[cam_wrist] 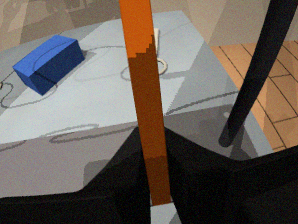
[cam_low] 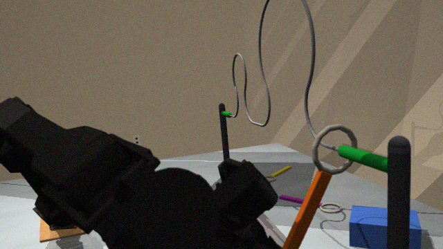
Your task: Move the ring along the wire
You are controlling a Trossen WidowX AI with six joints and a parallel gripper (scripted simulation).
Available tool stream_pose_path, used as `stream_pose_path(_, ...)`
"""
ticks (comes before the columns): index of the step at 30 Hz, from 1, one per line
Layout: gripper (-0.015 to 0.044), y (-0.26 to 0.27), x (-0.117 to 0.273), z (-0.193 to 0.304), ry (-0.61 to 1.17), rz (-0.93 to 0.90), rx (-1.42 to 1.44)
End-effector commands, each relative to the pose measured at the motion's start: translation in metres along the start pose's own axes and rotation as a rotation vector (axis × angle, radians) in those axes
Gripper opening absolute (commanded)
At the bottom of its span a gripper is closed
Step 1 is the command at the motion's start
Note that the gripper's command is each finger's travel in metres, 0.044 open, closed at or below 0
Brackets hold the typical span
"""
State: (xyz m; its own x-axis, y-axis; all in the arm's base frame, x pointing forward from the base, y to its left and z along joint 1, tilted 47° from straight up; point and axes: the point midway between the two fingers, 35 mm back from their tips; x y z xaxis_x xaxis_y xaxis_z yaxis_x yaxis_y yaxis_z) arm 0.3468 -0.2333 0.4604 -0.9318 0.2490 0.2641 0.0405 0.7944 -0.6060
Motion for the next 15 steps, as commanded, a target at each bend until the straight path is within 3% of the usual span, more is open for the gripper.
stream_pose_path(1,-0.0150,0.005,0.005,0.000,0.025,-0.001,-0.009)
stream_pose_path(15,-0.0150,0.037,0.005,0.004,0.035,-0.082,-0.148)
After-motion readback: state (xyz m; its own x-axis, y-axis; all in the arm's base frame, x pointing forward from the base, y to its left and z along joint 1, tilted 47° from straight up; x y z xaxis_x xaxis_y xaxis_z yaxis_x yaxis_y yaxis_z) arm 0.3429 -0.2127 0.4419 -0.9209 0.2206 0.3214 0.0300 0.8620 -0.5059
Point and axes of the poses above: the point midway between the two fingers, 35 mm back from their tips, its own x axis back along the fingers, its own y axis across the jaws, z = x × y, and after that the axes turned 9 degrees about -x, right-handed
